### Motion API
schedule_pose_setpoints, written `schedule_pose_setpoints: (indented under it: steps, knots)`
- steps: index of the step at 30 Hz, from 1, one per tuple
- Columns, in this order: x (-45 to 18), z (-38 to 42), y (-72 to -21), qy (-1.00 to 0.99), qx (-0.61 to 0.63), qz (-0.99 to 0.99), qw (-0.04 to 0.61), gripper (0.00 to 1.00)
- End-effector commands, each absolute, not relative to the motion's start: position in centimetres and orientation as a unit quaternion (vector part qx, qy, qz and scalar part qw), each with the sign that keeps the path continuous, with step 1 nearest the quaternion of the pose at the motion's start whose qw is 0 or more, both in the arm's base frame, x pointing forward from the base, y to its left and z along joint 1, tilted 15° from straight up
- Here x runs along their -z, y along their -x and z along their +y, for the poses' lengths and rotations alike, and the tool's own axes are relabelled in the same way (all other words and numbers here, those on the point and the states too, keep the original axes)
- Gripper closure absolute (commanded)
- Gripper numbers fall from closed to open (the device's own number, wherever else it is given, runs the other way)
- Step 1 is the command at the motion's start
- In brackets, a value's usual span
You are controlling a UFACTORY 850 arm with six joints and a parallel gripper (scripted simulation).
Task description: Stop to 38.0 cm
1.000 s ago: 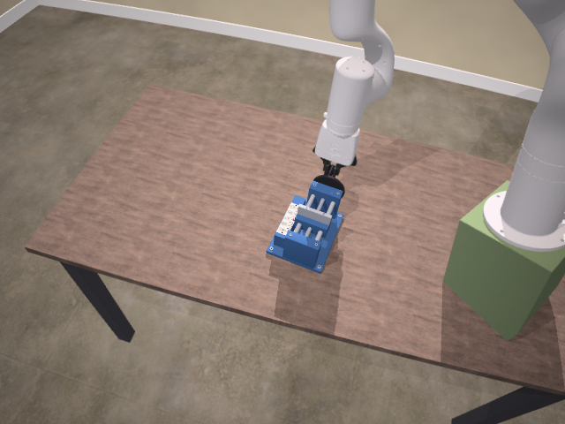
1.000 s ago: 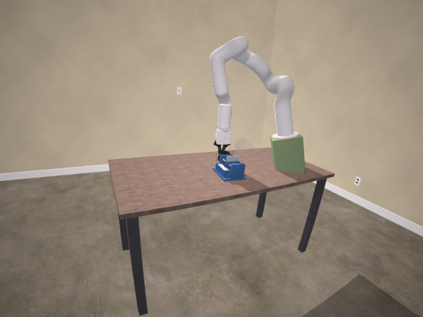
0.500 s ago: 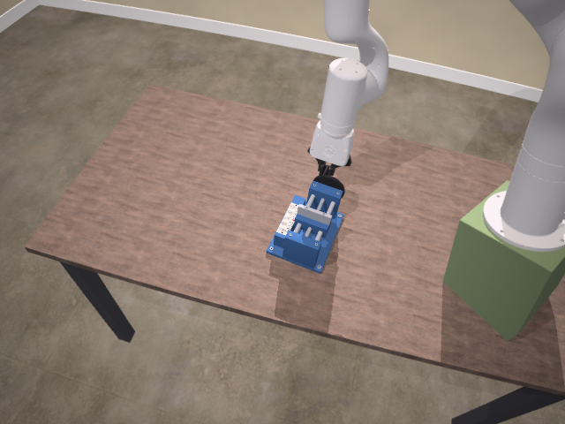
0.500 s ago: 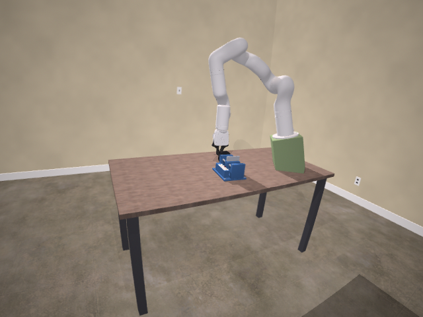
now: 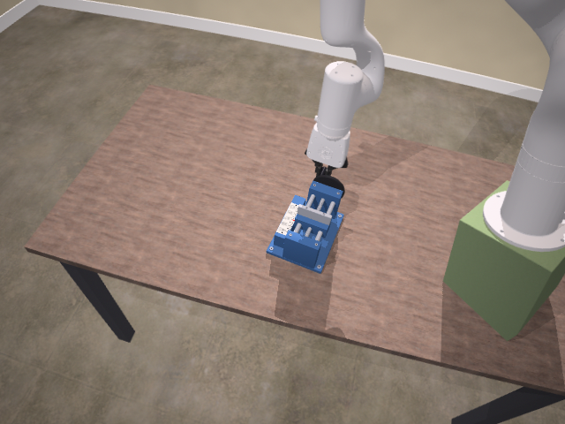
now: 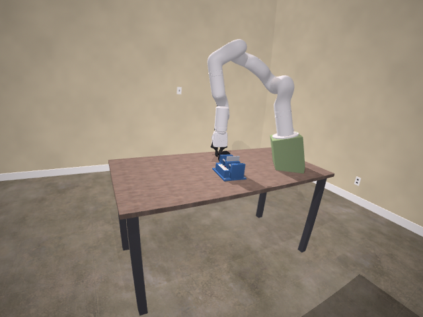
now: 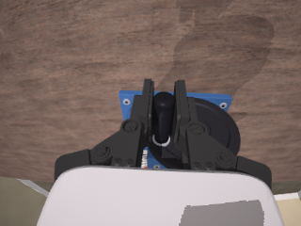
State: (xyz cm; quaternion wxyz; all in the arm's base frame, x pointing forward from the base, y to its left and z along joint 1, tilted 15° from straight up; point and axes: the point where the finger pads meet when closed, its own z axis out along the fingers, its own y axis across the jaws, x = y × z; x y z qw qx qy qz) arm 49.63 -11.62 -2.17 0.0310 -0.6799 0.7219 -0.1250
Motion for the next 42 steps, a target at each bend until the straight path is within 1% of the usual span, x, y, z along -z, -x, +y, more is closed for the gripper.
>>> schedule_pose_setpoints:
  steps: [1, 42]
  knots:
    - [2.43, -11.68, -49.83, 0.680, 0.125, 0.722, 0.031, 0.94]
    - [3.40, -11.83, -50.23, 0.680, 0.125, 0.722, 0.031, 0.94]
